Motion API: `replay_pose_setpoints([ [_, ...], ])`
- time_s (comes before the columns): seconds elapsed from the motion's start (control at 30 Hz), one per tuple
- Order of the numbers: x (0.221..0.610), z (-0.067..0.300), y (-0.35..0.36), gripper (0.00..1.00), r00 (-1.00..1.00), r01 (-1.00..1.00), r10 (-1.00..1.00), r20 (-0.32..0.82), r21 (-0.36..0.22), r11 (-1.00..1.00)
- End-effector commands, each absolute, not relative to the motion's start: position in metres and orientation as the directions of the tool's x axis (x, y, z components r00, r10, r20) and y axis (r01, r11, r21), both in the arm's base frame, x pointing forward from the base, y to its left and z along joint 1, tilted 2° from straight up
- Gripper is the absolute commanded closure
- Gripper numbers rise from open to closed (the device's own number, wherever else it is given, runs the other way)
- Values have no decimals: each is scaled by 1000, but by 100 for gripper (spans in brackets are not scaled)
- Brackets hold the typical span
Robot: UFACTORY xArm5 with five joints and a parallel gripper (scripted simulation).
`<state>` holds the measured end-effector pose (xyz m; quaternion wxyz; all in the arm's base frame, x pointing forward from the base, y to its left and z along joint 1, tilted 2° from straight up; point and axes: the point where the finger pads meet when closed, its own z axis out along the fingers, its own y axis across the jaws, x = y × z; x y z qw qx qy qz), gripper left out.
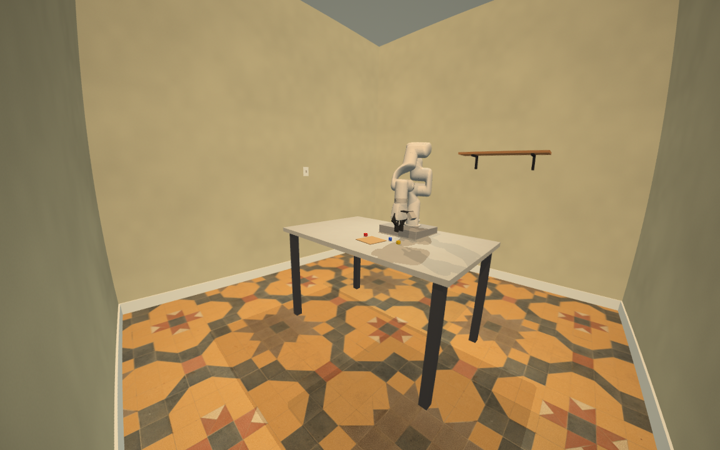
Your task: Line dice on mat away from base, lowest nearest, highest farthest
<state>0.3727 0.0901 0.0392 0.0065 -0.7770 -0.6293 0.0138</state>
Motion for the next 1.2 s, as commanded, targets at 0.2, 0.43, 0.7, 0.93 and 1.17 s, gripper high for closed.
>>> replay_pose_setpoints([
  [0.2, 374, 40, 90, 64, 208, 978, 978, -12, -24, -208],
  [0.43, 374, 37, 90, 64, 208, 978, 978, -12, -24, -208],
  [0.7, 374, 30, 90, 64, 208, 978, 978, -11, -23, -208],
  [0.93, 373, 23, 90, 64, 208, 978, 978, -11, -23, -208],
  [1.17, 373, 11, 91, 64, 208, 978, 978, -11, -23, -208],
])
